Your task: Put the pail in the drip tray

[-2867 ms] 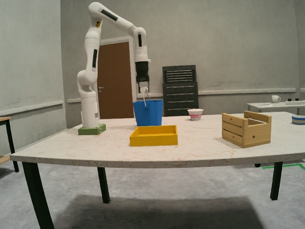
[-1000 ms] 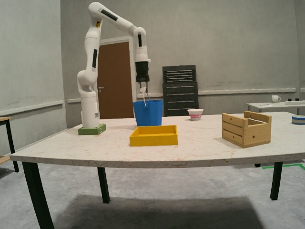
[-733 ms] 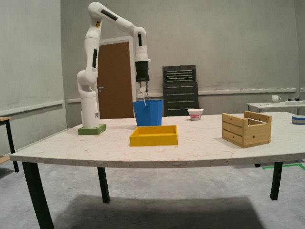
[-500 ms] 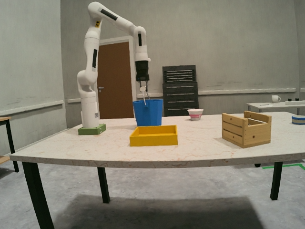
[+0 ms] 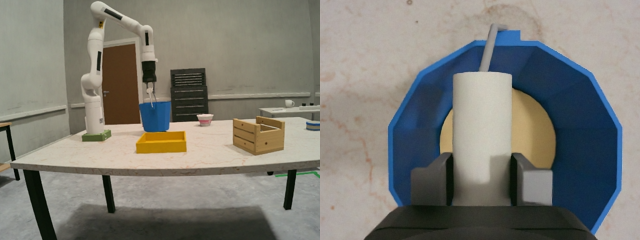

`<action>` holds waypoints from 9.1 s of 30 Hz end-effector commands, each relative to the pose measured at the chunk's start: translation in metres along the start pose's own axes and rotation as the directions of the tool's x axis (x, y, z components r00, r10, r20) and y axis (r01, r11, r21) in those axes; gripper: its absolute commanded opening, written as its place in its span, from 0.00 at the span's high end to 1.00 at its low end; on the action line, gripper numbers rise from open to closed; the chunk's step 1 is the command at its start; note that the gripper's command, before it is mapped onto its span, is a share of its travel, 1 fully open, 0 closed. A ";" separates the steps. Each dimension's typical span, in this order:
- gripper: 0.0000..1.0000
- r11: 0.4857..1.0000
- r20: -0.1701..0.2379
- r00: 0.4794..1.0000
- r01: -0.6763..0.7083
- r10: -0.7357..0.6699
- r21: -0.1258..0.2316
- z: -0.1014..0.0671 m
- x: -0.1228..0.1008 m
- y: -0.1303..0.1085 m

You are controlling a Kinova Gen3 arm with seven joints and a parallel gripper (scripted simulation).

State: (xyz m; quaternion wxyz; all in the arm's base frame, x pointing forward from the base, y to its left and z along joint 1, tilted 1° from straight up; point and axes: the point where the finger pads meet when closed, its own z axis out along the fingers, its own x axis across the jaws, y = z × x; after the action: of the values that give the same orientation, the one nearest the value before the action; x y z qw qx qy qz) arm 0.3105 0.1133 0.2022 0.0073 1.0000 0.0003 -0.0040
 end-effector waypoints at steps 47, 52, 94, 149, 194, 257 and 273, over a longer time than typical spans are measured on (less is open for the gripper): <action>1.00 1.000 -0.001 1.000 0.000 0.000 0.001 -0.066 0.000 0.000; 1.00 1.000 -0.001 1.000 0.000 0.000 0.001 -0.069 0.000 0.000; 1.00 1.000 -0.001 1.000 0.000 0.000 0.001 -0.071 0.000 0.000; 1.00 1.000 -0.001 1.000 0.000 0.000 0.001 -0.071 0.003 0.010; 1.00 1.000 -0.001 1.000 0.000 0.000 0.001 -0.071 0.020 0.088; 1.00 1.000 -0.002 1.000 0.000 0.000 0.000 -0.071 0.053 0.235; 1.00 1.000 -0.002 1.000 0.000 0.000 0.000 -0.071 0.059 0.265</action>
State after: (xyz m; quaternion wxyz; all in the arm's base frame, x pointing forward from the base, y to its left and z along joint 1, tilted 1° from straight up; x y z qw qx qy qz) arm 0.3695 -0.1461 0.2758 0.0068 1.0000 0.0004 -0.0040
